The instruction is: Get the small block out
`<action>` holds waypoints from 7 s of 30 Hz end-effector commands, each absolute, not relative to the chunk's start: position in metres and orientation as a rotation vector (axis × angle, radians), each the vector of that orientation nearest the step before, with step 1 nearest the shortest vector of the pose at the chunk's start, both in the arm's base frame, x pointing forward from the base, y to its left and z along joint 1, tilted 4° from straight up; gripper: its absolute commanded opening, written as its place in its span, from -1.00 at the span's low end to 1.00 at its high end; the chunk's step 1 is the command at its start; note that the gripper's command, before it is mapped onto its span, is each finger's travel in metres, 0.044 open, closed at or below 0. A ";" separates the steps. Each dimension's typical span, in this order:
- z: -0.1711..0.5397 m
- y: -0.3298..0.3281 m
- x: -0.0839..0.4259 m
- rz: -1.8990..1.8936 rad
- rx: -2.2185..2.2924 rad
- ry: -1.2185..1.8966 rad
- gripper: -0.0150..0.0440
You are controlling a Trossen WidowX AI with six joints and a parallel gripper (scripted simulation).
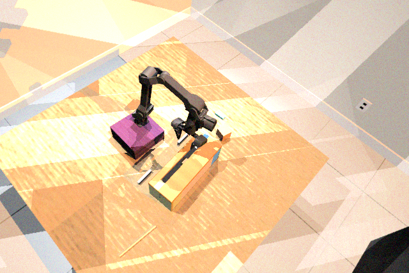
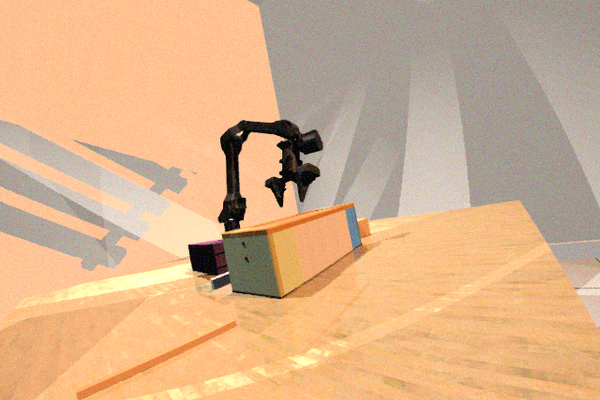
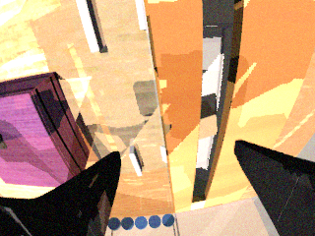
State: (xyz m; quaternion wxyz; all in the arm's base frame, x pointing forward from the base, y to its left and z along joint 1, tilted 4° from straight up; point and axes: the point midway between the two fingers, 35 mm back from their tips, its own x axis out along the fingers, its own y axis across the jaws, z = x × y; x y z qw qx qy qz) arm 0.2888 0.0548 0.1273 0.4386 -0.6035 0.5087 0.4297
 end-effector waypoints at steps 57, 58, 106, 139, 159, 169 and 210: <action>0.044 0.056 0.283 1.140 -1.535 1.281 0.86; 0.051 0.056 0.285 1.140 -1.539 1.274 0.86; 0.046 0.007 0.290 1.139 -1.543 1.280 0.86; 0.045 -0.005 0.293 1.138 -1.544 1.280 0.86; 0.044 -0.024 0.296 1.137 -1.546 1.282 0.86; 0.044 -0.027 0.296 1.137 -1.546 1.282 0.86; 0.042 -0.058 0.301 1.135 -1.548 1.284 0.86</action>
